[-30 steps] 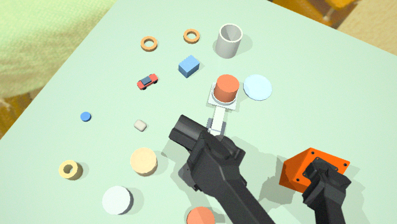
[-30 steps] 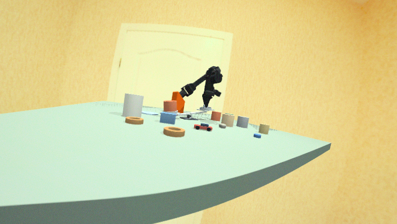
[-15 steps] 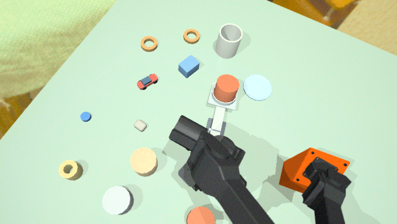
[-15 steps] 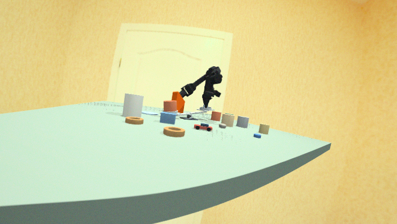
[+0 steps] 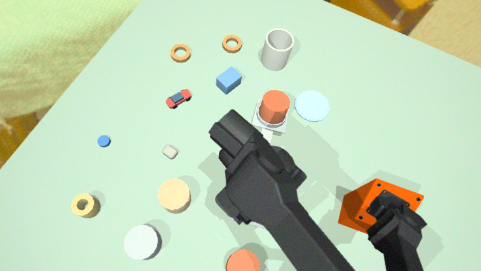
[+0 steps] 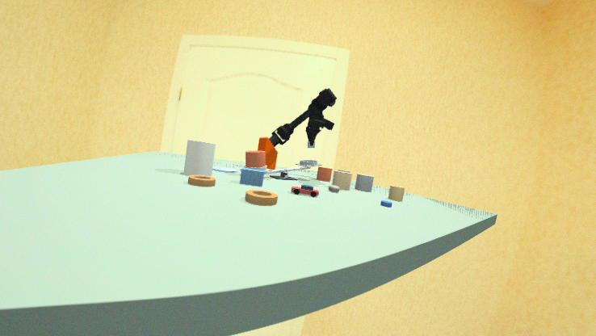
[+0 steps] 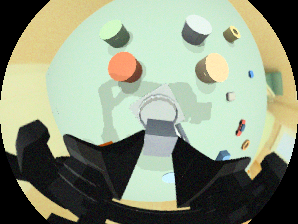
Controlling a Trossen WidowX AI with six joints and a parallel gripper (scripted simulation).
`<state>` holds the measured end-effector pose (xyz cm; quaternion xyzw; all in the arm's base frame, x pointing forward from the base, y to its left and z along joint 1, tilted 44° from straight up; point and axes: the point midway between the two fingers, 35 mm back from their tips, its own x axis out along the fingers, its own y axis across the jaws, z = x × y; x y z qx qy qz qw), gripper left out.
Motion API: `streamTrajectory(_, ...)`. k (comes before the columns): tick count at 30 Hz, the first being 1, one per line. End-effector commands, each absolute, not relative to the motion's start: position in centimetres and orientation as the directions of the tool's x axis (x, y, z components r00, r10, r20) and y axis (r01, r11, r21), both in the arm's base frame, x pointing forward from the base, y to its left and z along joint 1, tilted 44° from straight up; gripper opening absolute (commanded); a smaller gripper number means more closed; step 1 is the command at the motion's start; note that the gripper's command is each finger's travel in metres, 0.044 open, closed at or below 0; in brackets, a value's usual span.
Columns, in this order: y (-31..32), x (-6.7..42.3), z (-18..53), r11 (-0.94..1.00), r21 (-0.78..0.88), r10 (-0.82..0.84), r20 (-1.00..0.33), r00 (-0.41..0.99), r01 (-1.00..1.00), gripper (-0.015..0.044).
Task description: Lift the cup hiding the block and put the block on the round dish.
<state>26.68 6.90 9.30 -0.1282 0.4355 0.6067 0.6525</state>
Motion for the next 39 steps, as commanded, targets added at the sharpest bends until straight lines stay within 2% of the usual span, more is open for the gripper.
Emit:
streamTrajectory(1, 5.6, 26.7, 10.9, 0.231, 0.349, 0.679, -0.727, -0.107, -0.908, 0.0)
streamTrajectory(7, 4.7, 27.3, 10.1, 0.235, 0.346, 0.675, -0.731, -0.104, -0.908, 0.0)
streamTrajectory(22, -4.4, 30.1, -0.9, 0.258, 0.331, 0.647, -0.757, -0.092, -0.908, 0.0)
streamTrajectory(39, -12.6, 25.7, -15.1, 0.248, 0.335, 0.652, -0.752, -0.099, -0.909, 0.0)
